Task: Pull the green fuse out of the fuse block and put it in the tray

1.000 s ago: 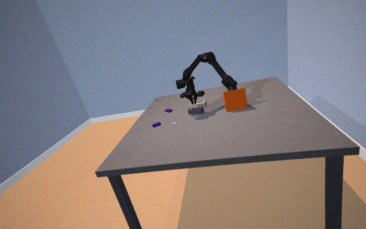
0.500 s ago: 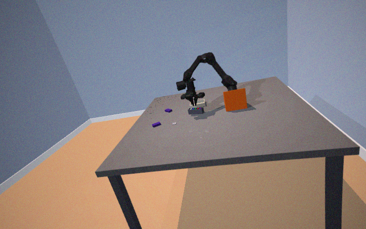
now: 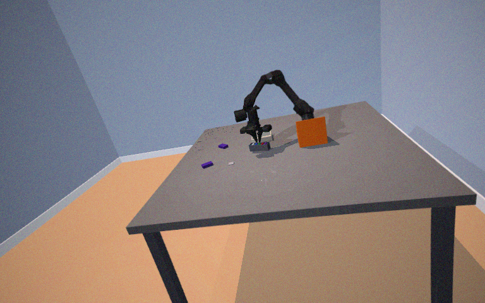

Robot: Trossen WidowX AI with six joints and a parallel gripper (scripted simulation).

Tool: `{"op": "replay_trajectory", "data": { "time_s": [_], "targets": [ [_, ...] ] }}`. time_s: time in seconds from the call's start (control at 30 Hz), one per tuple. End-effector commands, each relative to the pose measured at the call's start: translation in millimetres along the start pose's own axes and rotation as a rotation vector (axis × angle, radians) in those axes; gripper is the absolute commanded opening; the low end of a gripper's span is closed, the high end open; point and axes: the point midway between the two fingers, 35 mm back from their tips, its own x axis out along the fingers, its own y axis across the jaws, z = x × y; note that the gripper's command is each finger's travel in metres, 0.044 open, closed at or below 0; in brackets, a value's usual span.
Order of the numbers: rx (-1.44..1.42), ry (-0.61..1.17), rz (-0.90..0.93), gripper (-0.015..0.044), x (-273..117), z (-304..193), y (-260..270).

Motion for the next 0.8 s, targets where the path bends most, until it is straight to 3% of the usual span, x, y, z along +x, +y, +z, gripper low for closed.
{"op": "replay_trajectory", "data": {
  "time_s": [0.0, 0.77],
  "targets": [
    [-0.004, 0.005, 0.001, 0.0074, 5, -1, 1],
    [-0.004, 0.006, 0.001, 0.0074, 15, -1, 1]
  ]
}}
